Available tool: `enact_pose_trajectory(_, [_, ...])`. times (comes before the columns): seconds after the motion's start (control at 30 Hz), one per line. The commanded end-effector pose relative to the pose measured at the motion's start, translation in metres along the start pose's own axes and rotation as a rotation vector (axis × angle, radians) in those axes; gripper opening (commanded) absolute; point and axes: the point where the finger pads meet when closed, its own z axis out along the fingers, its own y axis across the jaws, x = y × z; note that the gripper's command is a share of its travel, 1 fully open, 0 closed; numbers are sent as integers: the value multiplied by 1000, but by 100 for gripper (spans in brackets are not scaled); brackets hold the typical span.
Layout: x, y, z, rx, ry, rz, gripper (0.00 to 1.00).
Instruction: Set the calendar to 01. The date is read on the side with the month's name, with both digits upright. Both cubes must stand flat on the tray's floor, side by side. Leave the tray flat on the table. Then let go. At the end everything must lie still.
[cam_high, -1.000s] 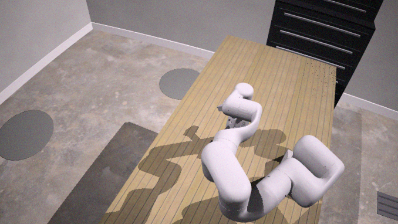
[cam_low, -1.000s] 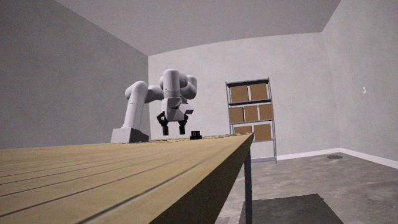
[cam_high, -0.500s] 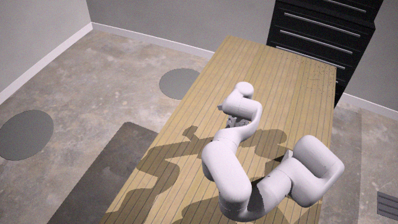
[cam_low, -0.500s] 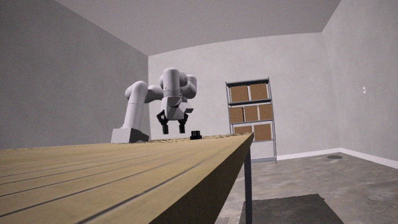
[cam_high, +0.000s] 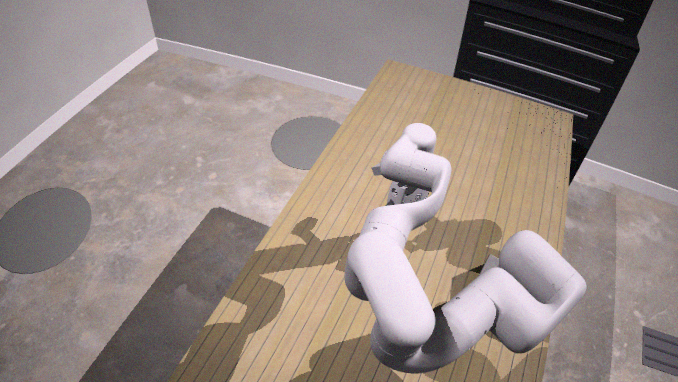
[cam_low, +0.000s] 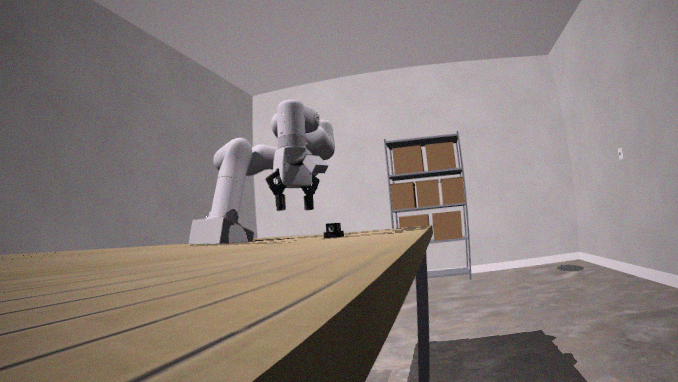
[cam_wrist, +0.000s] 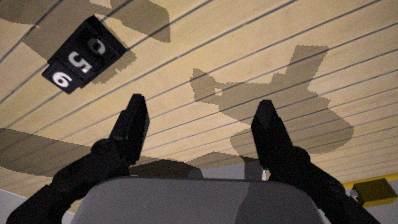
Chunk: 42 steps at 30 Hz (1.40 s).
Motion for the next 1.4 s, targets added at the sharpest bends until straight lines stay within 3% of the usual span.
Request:
enact_pose_trajectory(0.0, [0, -1, -9, 1, 1, -1, 100])
enact_pose_trajectory(0.67, [1, -3, -9, 0, 0, -52, 100])
enact_pose_trajectory(1.37, [9, -36, -15, 0, -1, -715, 100])
